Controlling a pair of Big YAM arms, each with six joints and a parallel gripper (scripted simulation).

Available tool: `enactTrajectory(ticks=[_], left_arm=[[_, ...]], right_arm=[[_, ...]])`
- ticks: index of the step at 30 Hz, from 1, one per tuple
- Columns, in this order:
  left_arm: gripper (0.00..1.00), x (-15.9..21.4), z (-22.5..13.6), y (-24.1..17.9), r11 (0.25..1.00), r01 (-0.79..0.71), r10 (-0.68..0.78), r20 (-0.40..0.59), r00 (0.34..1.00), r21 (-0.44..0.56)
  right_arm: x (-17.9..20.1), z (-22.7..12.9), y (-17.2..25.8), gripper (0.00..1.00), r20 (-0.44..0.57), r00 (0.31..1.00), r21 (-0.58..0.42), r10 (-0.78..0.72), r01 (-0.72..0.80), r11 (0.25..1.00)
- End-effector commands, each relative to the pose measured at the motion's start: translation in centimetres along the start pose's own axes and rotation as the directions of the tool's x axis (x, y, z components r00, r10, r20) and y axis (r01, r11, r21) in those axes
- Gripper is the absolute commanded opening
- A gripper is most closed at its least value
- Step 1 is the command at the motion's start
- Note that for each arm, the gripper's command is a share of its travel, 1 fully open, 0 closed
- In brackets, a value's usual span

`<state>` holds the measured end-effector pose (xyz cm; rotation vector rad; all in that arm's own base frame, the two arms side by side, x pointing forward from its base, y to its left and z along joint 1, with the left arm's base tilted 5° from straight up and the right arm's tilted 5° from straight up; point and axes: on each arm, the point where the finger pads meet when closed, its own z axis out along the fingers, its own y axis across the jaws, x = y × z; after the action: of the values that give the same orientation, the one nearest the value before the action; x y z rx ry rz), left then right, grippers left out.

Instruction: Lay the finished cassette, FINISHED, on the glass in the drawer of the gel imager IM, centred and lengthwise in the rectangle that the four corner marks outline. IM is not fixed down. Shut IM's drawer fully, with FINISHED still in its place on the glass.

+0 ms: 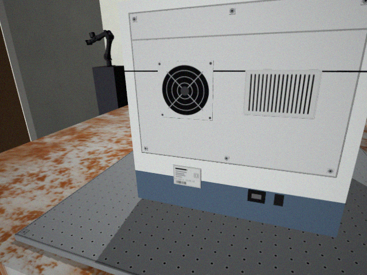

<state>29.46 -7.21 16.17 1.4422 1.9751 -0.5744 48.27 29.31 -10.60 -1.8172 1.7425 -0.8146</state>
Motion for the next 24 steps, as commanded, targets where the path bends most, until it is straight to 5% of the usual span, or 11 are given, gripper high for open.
enactTrajectory(ticks=[1, 22, 24], left_arm=[[1.0, -1.3, -0.7, 0.9, 0.999, -0.044, 0.044, 0.017, 0.999, -0.018], [1.0, -1.3, -0.7, 0.9, 0.999, -0.044, 0.044, 0.017, 0.999, -0.018], [1.0, -1.3, -0.7, 0.9, 0.999, -0.044, 0.044, 0.017, 0.999, -0.018]], right_arm=[[-0.6, 3.1, -3.3, 0.04, -0.004, 1.0, 0.003, -0.01, 0.01, 1.0], [-0.7, 1.4, -3.3, 0.04, 0.009, 1.0, 0.024, 0.013, -0.013, 1.0], [-0.7, 1.4, -3.3, 0.27, 0.009, 1.0, 0.024, 0.013, -0.013, 1.0]])
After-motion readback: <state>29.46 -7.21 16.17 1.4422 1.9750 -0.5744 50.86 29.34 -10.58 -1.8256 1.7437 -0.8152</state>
